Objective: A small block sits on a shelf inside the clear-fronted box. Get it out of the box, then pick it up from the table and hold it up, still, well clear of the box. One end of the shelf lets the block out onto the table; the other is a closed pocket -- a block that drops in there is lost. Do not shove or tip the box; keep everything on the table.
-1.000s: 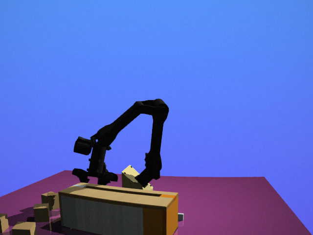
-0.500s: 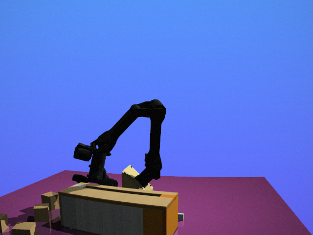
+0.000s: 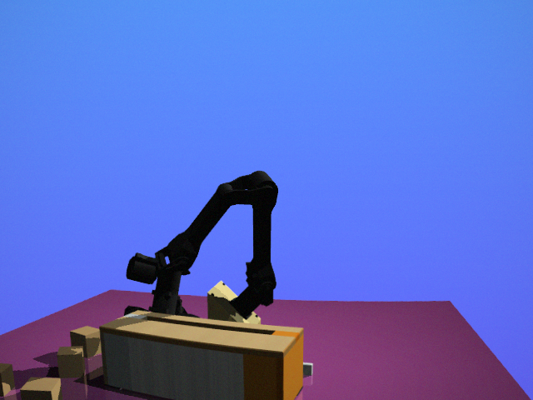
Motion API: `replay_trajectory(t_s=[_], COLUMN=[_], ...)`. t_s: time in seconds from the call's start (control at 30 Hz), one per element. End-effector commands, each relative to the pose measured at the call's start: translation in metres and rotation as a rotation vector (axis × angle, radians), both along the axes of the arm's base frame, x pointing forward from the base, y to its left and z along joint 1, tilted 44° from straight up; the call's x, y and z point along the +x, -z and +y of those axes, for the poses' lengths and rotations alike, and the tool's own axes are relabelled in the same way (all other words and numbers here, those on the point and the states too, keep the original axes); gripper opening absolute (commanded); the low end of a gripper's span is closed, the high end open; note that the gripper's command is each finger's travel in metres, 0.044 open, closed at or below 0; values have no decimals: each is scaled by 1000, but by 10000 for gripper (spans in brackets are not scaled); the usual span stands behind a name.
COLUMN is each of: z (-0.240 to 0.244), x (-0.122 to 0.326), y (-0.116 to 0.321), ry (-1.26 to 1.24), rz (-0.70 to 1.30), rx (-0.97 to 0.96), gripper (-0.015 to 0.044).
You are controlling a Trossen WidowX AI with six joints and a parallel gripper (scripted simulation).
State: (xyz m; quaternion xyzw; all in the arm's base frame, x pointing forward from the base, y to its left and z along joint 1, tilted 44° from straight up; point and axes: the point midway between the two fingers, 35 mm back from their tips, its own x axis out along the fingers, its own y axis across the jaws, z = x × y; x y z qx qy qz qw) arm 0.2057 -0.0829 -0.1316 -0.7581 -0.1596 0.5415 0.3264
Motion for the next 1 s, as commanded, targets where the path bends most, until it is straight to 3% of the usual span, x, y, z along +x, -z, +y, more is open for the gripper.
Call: replay_trajectory(t_s=[0.0, 0.1, 0.37, 0.47, 0.53, 0.97], z=[7, 9, 9, 9, 6, -35], x=[-2, -3, -3, -3, -2, 1], y=[4, 6, 6, 6, 4, -40], ry=[3, 3, 3, 3, 3, 0], rz=[2, 2, 2, 2, 2, 2], rx=[7, 7, 7, 7, 7, 2], gripper=[285, 285, 75, 55, 3, 0])
